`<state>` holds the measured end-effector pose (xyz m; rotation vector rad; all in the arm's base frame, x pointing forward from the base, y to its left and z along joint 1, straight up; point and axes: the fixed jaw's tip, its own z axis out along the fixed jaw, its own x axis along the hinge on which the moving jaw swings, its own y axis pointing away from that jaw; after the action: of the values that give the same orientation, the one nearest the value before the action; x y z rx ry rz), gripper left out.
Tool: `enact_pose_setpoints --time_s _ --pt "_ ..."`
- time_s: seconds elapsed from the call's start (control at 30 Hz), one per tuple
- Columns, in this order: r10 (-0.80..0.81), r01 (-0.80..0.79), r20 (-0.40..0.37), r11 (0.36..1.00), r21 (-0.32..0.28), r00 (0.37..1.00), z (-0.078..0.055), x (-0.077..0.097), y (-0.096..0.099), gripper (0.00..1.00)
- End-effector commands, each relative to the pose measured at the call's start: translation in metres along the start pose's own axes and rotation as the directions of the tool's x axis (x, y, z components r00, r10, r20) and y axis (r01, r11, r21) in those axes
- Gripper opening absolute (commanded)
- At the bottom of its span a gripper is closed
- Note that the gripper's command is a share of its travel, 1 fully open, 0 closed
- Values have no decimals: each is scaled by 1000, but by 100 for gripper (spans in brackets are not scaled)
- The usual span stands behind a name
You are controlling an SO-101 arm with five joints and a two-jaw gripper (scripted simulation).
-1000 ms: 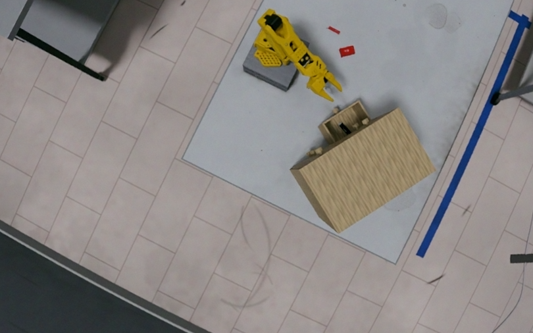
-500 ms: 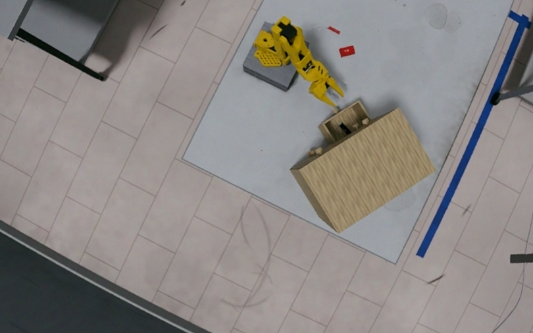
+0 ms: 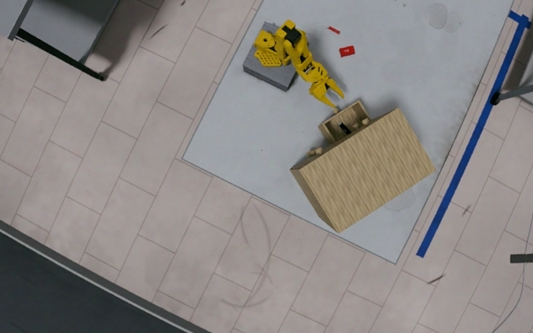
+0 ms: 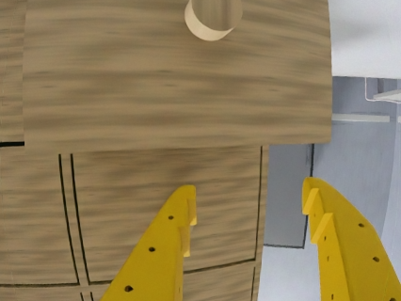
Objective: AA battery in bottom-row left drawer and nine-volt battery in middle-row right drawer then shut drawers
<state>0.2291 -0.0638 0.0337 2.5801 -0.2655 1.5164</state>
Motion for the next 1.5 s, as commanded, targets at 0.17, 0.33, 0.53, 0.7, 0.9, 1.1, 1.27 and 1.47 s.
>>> enact_pose_setpoints --time_s 0.17,0.33,0.53,0.7,0.9,1.1,1.27,1.47 --pt "16 -17 -7 1000 -6 1000 4 -8 1 21" --pt "16 -17 -8 1000 -6 1000 6 -21 1 21" --pt "16 -17 -9 1000 -6 1000 5 -36 0 21" --pt "16 -17 -10 1000 -6 1000 3 -43 0 21" --pt "16 -17 -12 1000 -6 1000 2 -46 0 21" --pt "16 -17 -12 1000 -6 1000 2 -46 0 21" --pt "17 -17 -12 1000 -7 1000 2 -46 0 21" --pt "18 -18 -12 1000 -9 1000 2 -47 1 21"
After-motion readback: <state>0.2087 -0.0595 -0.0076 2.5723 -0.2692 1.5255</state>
